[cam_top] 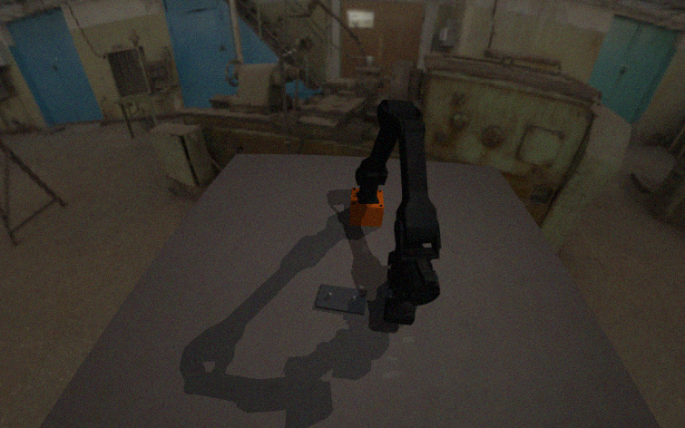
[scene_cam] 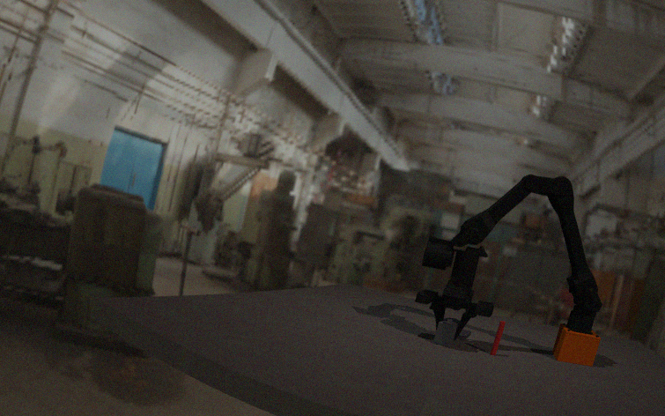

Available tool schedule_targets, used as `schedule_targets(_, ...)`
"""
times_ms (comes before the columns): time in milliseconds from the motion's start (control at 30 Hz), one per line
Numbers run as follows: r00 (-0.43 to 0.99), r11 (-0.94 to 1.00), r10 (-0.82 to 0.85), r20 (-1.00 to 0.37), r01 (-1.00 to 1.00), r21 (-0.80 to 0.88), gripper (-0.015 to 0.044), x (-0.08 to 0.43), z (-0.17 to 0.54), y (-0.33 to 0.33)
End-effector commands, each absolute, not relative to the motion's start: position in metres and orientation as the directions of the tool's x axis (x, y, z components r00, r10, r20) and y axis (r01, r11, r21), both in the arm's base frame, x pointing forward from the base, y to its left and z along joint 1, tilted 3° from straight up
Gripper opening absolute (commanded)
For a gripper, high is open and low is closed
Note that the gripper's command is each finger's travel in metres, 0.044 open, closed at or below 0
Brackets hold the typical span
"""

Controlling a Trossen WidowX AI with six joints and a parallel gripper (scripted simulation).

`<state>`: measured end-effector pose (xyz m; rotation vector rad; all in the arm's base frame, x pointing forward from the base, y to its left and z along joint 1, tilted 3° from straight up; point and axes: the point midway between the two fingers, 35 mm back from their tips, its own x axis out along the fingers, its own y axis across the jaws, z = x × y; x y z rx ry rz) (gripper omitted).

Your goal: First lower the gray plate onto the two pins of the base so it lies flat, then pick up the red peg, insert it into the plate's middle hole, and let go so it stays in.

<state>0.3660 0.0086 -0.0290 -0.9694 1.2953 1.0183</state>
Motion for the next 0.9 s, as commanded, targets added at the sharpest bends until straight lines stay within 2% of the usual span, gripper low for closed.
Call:
schedule_targets(0,0.014,0.28,0.049,-0.999,-0.96,0.0,0.0,0.368,-0.02,0.009)
schedule_targets(867,0.015,0.281,0.048,-0.999,-0.96,-0.001,0.0,0.367,0.059,0.005)
